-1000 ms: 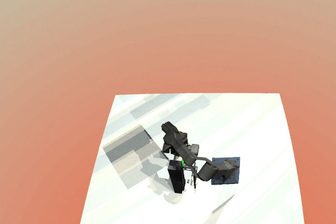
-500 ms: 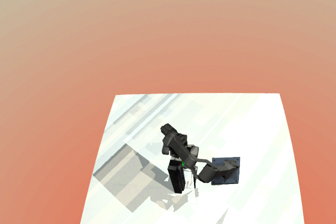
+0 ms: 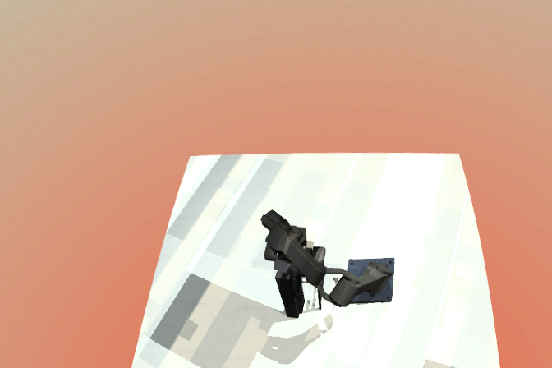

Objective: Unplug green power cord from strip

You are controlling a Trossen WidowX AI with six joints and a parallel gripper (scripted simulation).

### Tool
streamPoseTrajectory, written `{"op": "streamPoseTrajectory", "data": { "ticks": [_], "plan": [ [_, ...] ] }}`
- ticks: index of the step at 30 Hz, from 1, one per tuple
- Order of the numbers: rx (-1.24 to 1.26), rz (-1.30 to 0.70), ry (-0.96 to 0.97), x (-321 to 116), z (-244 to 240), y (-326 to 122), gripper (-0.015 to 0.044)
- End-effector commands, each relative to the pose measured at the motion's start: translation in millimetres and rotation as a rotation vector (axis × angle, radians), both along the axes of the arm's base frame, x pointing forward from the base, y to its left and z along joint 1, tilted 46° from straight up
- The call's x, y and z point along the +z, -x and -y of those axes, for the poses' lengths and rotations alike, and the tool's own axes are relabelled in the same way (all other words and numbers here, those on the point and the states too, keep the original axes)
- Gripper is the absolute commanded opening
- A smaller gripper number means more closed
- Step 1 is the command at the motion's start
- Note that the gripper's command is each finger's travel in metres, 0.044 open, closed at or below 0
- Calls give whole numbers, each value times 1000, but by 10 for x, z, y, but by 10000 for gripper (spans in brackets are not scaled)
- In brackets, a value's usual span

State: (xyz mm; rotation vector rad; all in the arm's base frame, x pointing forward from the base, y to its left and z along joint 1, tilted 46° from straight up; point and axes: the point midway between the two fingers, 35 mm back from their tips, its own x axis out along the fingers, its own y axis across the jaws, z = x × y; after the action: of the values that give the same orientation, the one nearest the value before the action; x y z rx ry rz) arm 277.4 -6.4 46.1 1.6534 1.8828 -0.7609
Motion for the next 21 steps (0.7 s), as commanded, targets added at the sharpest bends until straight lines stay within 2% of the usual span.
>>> {"op": "streamPoseTrajectory", "data": {
  "ticks": [1, 18, 21],
  "plan": [
    [-4, -8, -5, 27, -37, 20, 160],
    [-4, -8, -5, -57, -123, 35, 160],
    [1, -1, -1, -44, -105, 19, 81]
  ]
}}
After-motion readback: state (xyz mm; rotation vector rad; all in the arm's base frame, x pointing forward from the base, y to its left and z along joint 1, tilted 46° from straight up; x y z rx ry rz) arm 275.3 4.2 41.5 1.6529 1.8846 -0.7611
